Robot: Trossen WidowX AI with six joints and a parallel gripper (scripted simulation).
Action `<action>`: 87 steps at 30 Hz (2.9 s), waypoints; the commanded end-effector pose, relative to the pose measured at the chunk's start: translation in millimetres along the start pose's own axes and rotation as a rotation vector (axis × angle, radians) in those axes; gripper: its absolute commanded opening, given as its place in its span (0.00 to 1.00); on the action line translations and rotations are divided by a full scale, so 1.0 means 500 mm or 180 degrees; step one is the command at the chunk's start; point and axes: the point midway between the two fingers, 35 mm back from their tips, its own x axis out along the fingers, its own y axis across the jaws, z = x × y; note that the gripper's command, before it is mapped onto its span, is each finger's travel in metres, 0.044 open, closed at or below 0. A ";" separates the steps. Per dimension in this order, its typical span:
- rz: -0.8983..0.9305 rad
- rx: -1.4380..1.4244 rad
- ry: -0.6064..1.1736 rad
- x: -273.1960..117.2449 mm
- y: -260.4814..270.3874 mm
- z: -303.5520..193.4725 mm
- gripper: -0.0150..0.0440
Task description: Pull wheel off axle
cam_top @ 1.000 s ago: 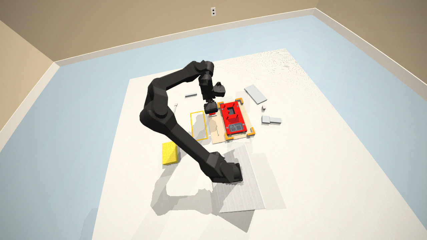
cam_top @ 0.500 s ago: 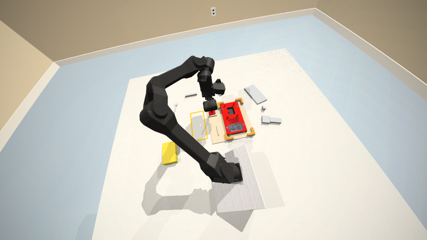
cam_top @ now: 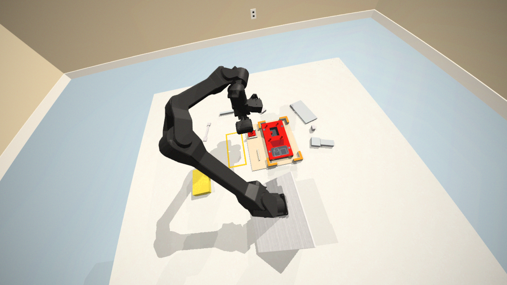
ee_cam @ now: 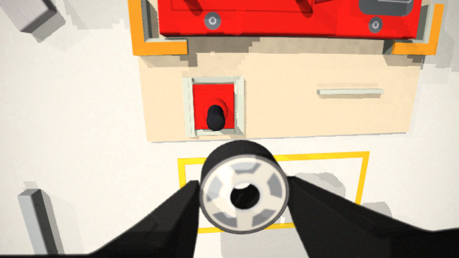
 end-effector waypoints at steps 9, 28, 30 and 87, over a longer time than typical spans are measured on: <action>0.0017 0.0013 0.0006 -0.008 -0.034 -0.061 0.25; 0.0013 0.0016 0.0019 -0.012 -0.095 -0.141 0.25; 0.0013 0.0016 0.0019 -0.009 -0.095 -0.141 0.25; 0.0009 0.0033 -0.0016 0.025 -0.174 -0.093 1.00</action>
